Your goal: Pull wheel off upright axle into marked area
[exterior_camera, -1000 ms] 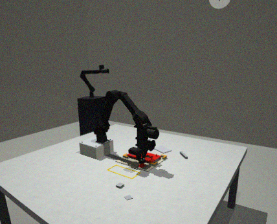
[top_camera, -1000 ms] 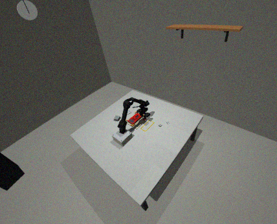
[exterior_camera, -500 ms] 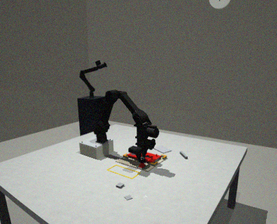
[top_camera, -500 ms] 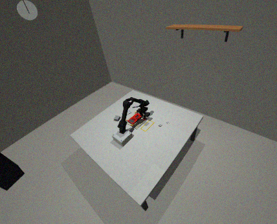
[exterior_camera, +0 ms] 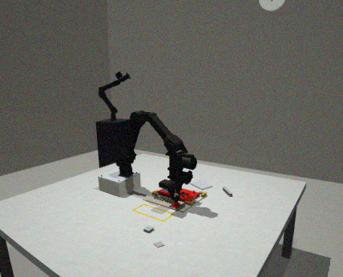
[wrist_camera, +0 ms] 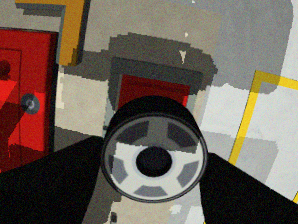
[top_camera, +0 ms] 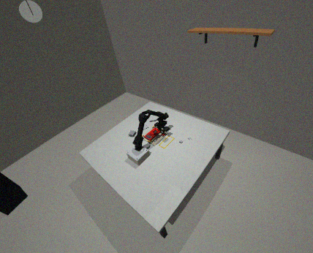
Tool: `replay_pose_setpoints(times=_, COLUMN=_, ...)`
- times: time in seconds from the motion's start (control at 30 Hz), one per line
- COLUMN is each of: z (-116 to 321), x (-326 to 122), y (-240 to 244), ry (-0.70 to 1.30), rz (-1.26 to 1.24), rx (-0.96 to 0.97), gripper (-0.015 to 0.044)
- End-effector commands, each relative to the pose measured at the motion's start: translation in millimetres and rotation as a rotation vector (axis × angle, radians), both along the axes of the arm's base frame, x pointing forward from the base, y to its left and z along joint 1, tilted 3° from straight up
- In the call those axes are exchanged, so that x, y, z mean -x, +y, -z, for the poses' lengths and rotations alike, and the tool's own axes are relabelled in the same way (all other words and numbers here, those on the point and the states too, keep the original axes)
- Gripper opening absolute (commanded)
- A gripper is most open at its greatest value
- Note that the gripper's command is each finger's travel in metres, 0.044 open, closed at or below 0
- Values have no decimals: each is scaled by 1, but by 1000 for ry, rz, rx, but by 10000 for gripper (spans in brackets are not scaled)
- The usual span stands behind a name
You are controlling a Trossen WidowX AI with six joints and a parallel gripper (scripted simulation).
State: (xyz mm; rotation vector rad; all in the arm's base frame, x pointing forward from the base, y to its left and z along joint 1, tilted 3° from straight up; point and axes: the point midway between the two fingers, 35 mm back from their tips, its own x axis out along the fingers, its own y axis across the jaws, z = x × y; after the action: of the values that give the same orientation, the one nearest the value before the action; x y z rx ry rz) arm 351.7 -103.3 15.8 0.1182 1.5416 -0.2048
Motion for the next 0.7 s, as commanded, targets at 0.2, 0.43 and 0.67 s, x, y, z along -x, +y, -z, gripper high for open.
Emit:
replay_pose_setpoints(times=0.2, z=-5, x=-1, y=0, ry=-5, rz=-1, rx=-2, gripper=0)
replay_pose_setpoints(times=0.43, z=-8, x=0, y=1, ry=-6, rz=-2, rx=-2, gripper=0)
replay_pose_setpoints(times=0.67, z=-10, x=0, y=1, ry=-7, rz=-2, rx=-2, gripper=0)
